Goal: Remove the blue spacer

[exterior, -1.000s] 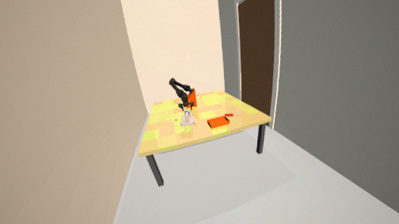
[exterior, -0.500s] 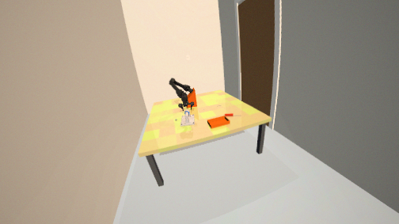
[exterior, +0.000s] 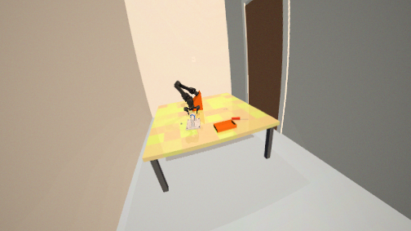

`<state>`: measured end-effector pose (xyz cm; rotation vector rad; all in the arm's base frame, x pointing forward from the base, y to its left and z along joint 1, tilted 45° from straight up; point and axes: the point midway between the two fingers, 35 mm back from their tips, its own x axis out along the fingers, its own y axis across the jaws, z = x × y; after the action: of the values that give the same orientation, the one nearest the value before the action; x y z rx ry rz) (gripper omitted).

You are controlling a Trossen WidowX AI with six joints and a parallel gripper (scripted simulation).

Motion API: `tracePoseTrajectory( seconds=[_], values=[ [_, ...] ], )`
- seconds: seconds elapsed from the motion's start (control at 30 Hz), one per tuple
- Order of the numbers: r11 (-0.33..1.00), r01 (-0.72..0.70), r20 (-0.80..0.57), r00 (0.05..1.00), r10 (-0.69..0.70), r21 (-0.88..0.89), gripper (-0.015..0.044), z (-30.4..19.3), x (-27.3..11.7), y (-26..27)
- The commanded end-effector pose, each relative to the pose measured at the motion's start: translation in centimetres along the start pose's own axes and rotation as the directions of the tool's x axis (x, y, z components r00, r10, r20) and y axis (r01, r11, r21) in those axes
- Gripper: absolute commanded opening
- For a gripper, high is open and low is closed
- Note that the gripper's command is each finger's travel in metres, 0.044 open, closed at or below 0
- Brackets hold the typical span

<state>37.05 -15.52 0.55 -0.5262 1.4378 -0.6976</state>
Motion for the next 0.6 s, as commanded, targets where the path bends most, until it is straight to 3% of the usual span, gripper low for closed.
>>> tracePoseTrajectory(
  seconds=[0.0,0.57],
  values=[
    [1.0,-0.001,-0.004,1.0,0.001,-0.006,0.044,-0.11,0.71,0.0],
    [1.0,-0.001,-0.004,1.0,0.001,-0.006,0.044,-0.13,1.25,-0.01]
  ],
)
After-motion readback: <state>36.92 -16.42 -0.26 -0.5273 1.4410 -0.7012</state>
